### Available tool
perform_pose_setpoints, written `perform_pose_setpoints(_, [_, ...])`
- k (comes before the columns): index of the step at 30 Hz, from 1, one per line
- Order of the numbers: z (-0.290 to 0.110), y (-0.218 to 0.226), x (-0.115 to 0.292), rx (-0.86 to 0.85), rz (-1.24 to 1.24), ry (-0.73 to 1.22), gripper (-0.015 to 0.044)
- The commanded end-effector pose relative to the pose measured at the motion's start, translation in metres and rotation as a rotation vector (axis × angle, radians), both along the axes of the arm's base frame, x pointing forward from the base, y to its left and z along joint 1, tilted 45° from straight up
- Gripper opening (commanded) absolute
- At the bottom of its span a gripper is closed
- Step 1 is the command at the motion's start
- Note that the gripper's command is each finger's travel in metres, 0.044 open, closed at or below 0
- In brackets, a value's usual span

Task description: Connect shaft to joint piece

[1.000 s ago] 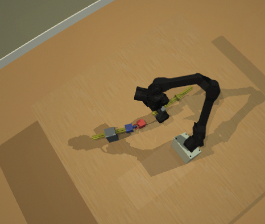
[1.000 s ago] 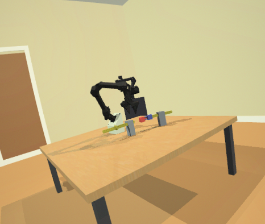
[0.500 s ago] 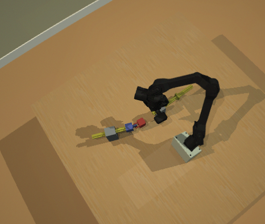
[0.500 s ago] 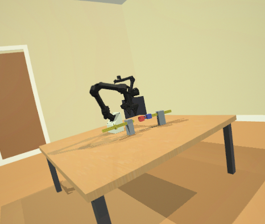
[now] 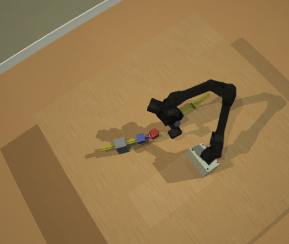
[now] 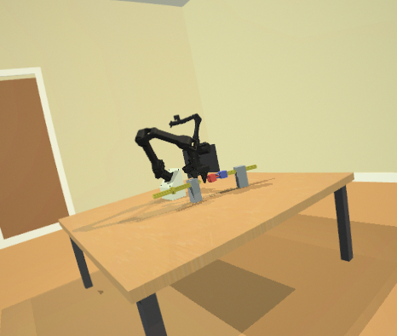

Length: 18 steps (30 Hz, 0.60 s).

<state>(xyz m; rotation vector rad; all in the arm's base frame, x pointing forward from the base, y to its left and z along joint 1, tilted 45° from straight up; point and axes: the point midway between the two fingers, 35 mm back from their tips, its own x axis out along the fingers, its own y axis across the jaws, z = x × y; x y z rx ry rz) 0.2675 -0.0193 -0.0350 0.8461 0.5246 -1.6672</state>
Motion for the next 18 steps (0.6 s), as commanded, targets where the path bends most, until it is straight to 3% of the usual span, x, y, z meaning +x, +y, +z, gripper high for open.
perform_pose_setpoints(1, [-0.009, 0.005, 0.003, -0.001, 0.005, 0.003, 0.0440])
perform_pose_setpoints(18, [-0.049, 0.042, 0.014, 0.001, 0.005, 0.001, 0.0440])
